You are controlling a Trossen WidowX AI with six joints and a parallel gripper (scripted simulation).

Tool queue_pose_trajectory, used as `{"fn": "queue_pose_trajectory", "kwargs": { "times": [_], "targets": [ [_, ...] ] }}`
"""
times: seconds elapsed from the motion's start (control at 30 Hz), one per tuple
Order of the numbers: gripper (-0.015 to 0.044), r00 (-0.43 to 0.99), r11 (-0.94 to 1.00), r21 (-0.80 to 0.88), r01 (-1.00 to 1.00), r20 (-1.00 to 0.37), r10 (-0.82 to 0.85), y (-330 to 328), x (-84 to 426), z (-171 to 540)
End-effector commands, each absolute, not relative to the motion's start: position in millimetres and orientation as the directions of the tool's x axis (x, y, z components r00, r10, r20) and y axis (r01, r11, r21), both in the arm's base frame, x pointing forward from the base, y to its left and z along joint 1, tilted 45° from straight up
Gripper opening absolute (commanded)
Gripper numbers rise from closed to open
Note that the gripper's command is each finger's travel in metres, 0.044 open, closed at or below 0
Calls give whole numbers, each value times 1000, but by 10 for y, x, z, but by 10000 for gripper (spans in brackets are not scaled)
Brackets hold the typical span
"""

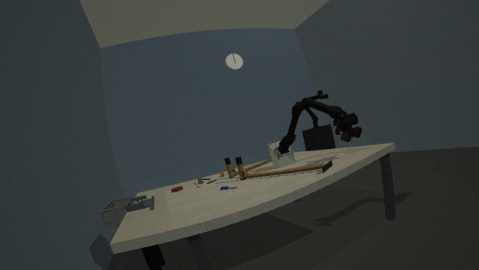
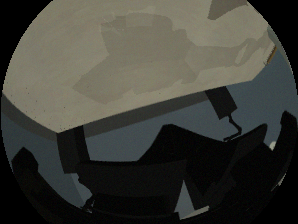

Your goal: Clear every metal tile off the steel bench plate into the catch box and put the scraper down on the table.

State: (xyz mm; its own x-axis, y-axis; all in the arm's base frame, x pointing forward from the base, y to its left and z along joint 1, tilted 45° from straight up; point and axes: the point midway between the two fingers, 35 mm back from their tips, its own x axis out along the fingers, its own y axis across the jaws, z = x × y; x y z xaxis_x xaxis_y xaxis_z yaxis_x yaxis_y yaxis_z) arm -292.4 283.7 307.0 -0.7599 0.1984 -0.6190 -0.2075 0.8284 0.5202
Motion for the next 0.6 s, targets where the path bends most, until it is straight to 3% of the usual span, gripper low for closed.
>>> {"fn": "queue_pose_trajectory", "kwargs": {
  "times": [0.0, 0.57],
  "targets": [
    [0, -754, 808, 553, -205, -615, 229, 2921, -2844, 3088],
    [0, -730, 728, 655, -203, -597, 334, 3215, -2517, 3159]
  ]
}}
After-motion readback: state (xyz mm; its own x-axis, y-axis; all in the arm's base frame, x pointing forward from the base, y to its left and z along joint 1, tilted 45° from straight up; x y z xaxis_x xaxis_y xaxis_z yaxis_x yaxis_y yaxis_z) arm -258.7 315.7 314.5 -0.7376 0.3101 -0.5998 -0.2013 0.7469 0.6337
